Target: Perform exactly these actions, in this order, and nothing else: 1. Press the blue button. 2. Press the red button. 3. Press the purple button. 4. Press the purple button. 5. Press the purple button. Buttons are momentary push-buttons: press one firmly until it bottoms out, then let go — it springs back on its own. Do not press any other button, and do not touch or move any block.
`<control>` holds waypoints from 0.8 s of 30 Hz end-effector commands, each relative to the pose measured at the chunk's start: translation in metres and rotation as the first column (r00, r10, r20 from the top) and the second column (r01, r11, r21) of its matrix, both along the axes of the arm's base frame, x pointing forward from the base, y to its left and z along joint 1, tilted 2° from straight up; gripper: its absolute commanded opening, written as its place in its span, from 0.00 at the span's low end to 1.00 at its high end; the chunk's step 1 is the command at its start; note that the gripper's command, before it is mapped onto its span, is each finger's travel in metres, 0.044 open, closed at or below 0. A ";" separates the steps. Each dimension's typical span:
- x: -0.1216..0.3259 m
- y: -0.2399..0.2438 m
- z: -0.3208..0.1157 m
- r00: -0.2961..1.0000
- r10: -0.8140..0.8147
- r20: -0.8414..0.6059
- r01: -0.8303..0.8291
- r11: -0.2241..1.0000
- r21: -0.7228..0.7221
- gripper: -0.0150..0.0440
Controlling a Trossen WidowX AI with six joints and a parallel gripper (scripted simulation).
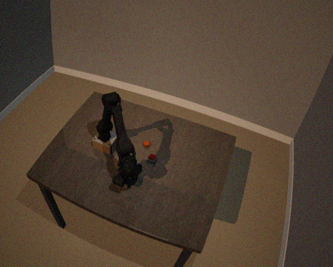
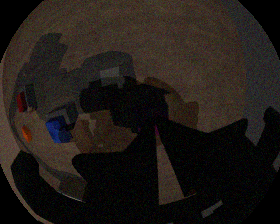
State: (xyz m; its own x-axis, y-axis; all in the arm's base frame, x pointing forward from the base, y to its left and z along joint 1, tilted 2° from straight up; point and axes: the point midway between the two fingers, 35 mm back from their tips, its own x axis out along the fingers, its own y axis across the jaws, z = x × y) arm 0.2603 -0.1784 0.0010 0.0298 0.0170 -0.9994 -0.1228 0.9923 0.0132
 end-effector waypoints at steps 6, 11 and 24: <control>-0.001 0.001 -0.002 1.000 0.002 -0.006 -0.002 1.000 0.004 0.29; -0.001 0.001 -0.002 1.000 0.002 -0.006 -0.002 1.000 0.004 0.29; -0.001 0.000 0.030 1.000 0.002 -0.006 -0.002 1.000 0.004 0.29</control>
State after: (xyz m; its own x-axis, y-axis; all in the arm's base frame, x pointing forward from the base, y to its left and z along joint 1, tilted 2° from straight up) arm 0.2573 -0.1771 0.0196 0.0114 0.0301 -0.9995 -0.1202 0.9923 0.0285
